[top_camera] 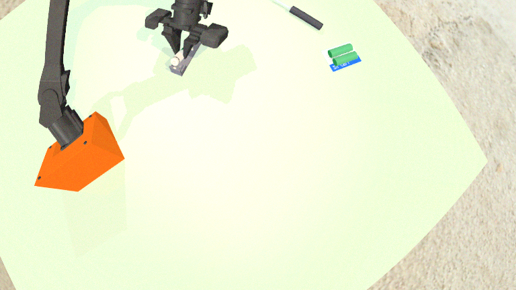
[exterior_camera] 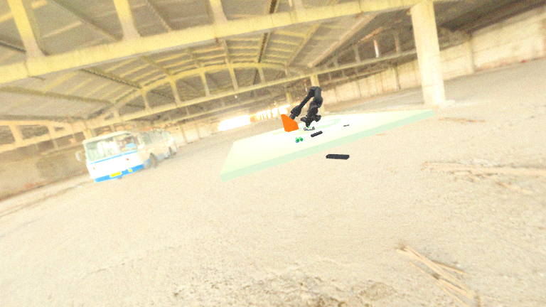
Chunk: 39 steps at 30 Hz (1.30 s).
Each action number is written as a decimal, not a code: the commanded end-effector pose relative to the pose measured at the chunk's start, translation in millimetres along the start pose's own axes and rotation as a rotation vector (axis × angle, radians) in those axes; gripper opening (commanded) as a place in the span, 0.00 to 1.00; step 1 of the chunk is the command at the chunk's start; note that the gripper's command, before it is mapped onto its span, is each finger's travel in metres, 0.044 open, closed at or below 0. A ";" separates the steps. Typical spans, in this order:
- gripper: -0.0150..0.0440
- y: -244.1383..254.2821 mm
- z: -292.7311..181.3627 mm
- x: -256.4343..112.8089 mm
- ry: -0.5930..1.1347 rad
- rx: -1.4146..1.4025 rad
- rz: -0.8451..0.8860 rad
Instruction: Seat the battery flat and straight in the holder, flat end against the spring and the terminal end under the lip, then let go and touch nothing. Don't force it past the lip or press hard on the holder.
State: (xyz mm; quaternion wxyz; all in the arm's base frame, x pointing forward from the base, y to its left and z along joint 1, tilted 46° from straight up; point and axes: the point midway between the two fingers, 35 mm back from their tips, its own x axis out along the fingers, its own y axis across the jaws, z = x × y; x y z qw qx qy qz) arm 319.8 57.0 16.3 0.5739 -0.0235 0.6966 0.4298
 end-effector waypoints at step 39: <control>0.36 -2.8 19.4 -4.7 -0.013 0.011 0.001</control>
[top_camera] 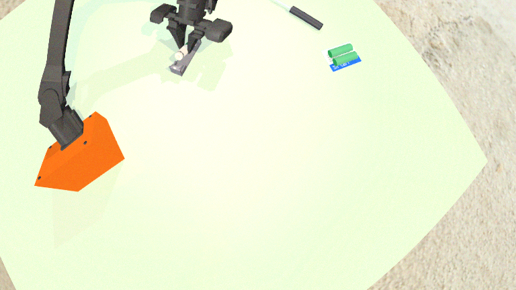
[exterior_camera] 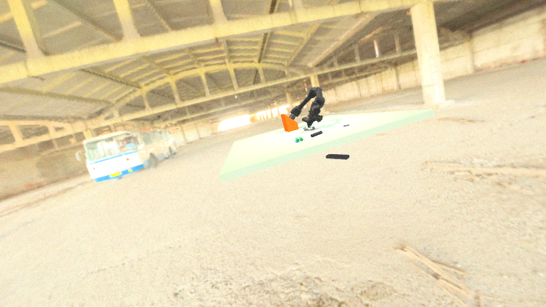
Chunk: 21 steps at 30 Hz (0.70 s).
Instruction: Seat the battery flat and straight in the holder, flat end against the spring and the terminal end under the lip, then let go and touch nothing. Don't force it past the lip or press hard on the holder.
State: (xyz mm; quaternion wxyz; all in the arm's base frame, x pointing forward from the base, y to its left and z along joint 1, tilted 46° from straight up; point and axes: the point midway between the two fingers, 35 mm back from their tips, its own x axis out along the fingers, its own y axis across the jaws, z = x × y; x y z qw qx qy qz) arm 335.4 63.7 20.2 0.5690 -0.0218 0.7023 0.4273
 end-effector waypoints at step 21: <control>0.36 -4.1 2.6 6.3 -0.139 0.013 -0.006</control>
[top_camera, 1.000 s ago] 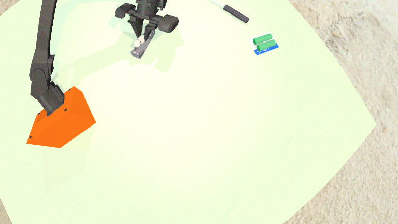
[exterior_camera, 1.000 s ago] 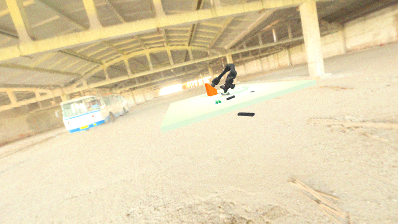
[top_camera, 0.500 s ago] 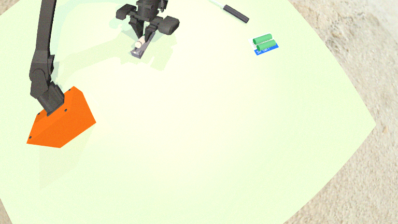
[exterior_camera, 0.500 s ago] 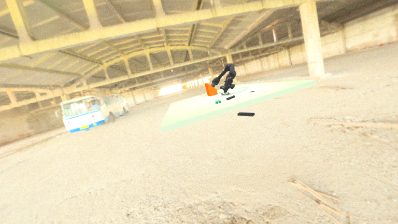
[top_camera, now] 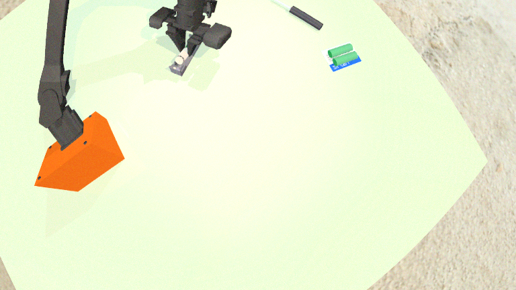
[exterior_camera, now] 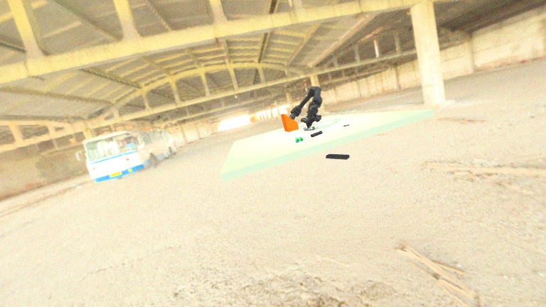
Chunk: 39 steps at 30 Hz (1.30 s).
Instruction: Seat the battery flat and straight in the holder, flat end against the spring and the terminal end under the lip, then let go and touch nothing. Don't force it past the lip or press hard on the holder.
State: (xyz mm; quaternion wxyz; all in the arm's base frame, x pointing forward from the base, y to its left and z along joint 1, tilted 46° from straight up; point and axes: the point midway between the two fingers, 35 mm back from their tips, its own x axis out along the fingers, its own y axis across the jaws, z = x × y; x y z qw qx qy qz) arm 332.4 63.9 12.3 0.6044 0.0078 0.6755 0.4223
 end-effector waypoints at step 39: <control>0.36 -0.1 0.2 6.9 -0.227 -0.001 -0.012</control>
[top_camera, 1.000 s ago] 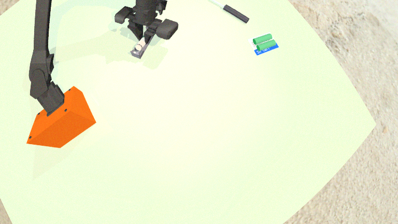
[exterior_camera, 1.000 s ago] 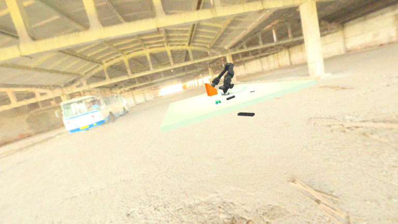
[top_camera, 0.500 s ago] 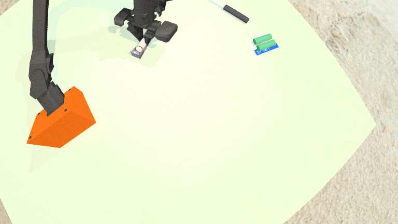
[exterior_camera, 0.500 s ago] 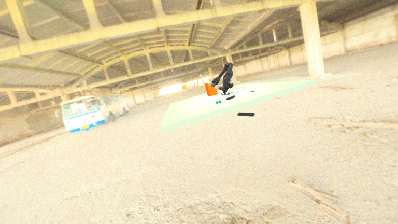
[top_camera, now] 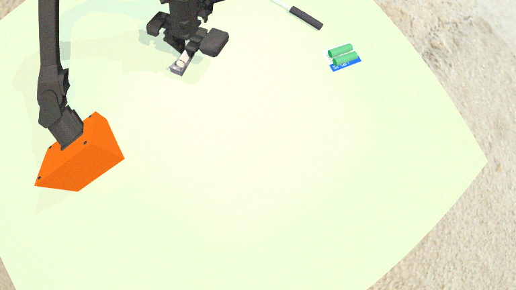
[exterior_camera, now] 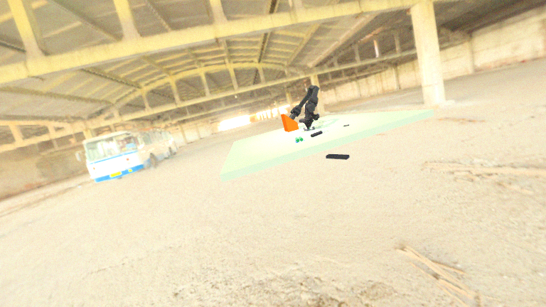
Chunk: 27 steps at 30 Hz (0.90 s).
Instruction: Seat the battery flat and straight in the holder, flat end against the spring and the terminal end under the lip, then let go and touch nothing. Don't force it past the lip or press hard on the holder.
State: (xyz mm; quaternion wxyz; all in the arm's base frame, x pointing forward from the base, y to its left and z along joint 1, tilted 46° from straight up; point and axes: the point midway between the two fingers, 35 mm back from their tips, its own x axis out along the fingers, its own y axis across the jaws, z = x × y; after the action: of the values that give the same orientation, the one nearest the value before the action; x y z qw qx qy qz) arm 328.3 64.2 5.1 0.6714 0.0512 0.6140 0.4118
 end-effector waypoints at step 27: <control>0.36 3.7 -0.7 2.5 -0.158 -0.016 -0.006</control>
State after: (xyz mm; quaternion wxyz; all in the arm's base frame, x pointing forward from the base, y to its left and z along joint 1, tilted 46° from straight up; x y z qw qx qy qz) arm 324.7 65.6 3.5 0.7135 0.0760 0.5653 0.4068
